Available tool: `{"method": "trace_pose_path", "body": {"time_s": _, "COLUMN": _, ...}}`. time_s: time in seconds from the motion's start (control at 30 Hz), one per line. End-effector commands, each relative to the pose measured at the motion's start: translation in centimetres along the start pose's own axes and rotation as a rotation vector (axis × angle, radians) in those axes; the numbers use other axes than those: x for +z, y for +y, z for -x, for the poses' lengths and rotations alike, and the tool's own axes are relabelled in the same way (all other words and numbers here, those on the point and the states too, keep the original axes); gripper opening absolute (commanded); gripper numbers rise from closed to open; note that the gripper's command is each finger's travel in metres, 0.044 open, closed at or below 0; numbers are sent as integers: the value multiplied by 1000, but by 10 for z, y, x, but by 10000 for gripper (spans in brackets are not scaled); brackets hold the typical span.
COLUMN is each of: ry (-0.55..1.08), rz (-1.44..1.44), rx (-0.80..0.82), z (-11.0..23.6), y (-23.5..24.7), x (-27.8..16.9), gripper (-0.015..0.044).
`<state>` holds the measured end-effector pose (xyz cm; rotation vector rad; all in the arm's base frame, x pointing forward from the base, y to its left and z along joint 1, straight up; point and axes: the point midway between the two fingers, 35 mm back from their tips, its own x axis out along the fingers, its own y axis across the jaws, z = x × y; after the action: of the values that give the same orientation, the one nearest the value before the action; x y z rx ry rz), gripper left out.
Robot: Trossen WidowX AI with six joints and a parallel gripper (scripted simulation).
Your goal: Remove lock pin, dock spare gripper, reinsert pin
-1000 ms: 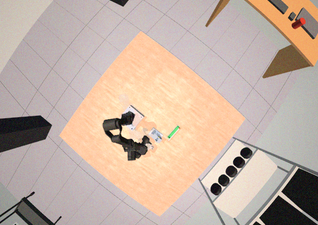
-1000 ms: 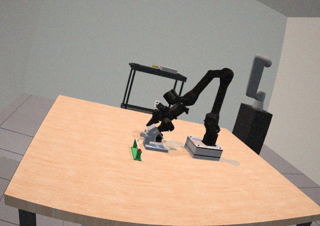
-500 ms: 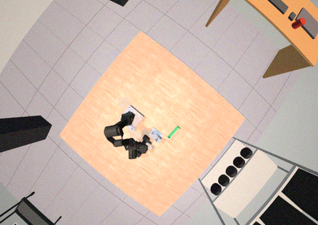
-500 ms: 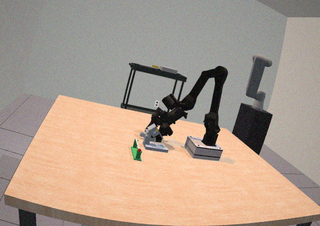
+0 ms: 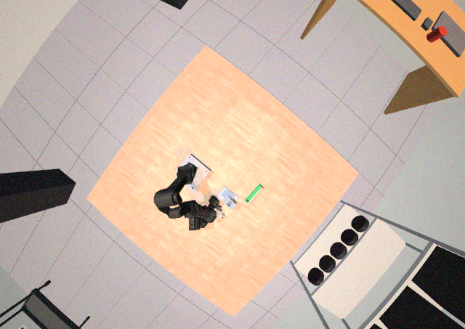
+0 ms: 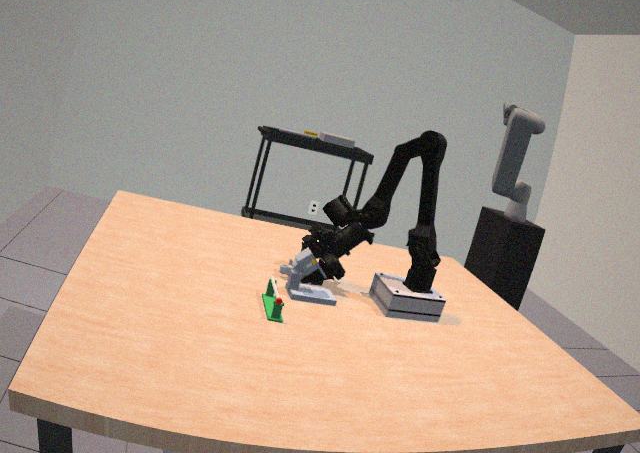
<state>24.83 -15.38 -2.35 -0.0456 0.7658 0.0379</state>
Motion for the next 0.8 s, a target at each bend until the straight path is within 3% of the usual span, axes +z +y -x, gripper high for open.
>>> {"method": "trace_pose_path", "body": {"time_s": 0.0, "ry": 3, "rz": -3, "rx": 7, "z": -1, "y": 2, "x": -2, "gripper": 361}}
{"method": "trace_pose_path", "body": {"time_s": 0.13, "ry": 3, "rz": -3, "rx": 7, "z": -1, "y": 2, "x": -2, "gripper": 256}}
{"method": "trace_pose_path", "body": {"time_s": 0.37, "ry": 3, "rz": -3, "rx": 7, "z": -1, "y": 1, "x": -2, "gripper": 210}}
{"method": "trace_pose_path", "body": {"time_s": 0.63, "ry": 2, "rz": -3, "rx": 7, "z": 5, "y": -3, "x": 8, "gripper": 0}}
{"method": "trace_pose_path", "body": {"time_s": 0.77, "ry": 2, "rz": -3, "rx": 6, "z": 11, "y": -5, "x": 17, "gripper": 0}}
